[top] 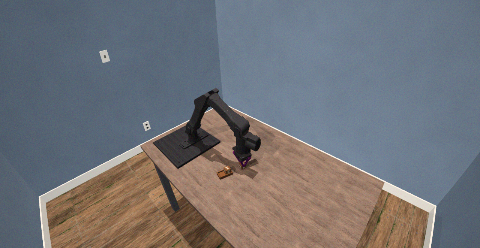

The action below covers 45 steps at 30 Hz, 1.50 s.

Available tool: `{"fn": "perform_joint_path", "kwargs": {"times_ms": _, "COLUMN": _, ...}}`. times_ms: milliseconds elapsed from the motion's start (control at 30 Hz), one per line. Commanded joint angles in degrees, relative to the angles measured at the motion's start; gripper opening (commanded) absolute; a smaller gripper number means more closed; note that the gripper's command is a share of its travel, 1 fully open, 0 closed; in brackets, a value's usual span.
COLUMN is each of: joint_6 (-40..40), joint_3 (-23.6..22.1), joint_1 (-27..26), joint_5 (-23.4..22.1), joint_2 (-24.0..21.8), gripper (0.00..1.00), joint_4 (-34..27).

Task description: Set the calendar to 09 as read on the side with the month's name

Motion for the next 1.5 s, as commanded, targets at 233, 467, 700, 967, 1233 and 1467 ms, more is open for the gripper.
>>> {"fn": "perform_joint_path", "kwargs": {"times_ms": 233, "joint_6": -0.06, "joint_3": -1.40, "joint_1": -0.05, "joint_5": -0.04, "joint_2": 0.32, "gripper": 0.47, "joint_4": 3.45}}
{"fn": "perform_joint_path", "kwargs": {"times_ms": 467, "joint_6": -0.06, "joint_3": -1.61, "joint_1": -0.05, "joint_5": -0.04, "joint_2": 0.46, "gripper": 0.47, "joint_4": 3.80}}
{"fn": "perform_joint_path", "kwargs": {"times_ms": 700, "joint_6": -0.06, "joint_3": -1.62, "joint_1": -0.05, "joint_5": -0.04, "joint_2": 0.46, "gripper": 0.47, "joint_4": 3.81}}
{"fn": "perform_joint_path", "kwargs": {"times_ms": 967, "joint_6": -0.06, "joint_3": -1.62, "joint_1": -0.05, "joint_5": -0.04, "joint_2": 0.46, "gripper": 0.47, "joint_4": 3.81}}
{"fn": "perform_joint_path", "kwargs": {"times_ms": 1233, "joint_6": -0.06, "joint_3": -1.62, "joint_1": -0.05, "joint_5": -0.04, "joint_2": 0.46, "gripper": 0.47, "joint_4": 3.81}}
{"fn": "perform_joint_path", "kwargs": {"times_ms": 1467, "joint_6": -0.06, "joint_3": -1.62, "joint_1": -0.05, "joint_5": -0.04, "joint_2": 0.46, "gripper": 0.47, "joint_4": 3.81}}
